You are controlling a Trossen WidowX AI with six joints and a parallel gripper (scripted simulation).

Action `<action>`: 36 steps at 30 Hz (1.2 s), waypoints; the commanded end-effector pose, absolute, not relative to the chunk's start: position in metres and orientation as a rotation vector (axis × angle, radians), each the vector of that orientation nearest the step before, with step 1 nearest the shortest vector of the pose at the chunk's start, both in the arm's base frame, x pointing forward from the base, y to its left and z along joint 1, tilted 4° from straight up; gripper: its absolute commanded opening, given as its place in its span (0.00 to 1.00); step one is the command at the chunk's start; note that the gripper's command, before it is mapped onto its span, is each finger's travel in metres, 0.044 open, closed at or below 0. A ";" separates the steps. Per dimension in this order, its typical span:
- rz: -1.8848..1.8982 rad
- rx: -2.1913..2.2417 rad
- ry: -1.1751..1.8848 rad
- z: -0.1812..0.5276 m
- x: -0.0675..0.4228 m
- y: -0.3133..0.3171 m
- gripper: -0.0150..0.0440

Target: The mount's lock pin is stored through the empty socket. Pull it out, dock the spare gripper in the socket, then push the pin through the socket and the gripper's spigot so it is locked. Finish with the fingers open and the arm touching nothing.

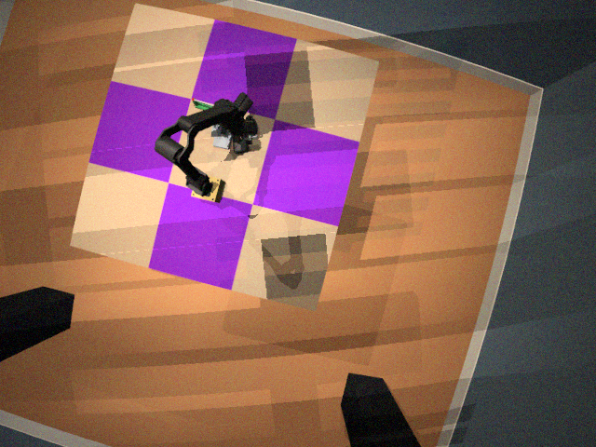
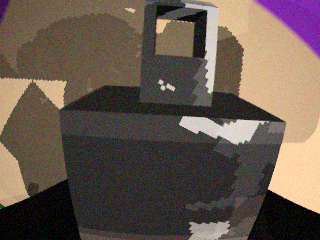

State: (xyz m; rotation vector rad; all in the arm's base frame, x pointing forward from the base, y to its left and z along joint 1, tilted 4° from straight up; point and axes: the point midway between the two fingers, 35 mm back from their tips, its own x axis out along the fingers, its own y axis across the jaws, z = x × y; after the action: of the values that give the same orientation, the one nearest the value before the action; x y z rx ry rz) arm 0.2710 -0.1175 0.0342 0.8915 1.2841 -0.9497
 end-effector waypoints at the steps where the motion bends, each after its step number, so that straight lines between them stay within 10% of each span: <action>1: -0.949 0.894 1.267 0.044 0.273 -0.118 0.25; 36: -0.446 0.342 1.460 0.044 0.249 -0.137 0.25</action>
State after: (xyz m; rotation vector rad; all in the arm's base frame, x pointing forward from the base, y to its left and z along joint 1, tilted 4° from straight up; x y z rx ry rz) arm 0.2502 -0.1363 0.0413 0.3717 1.4628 -0.4747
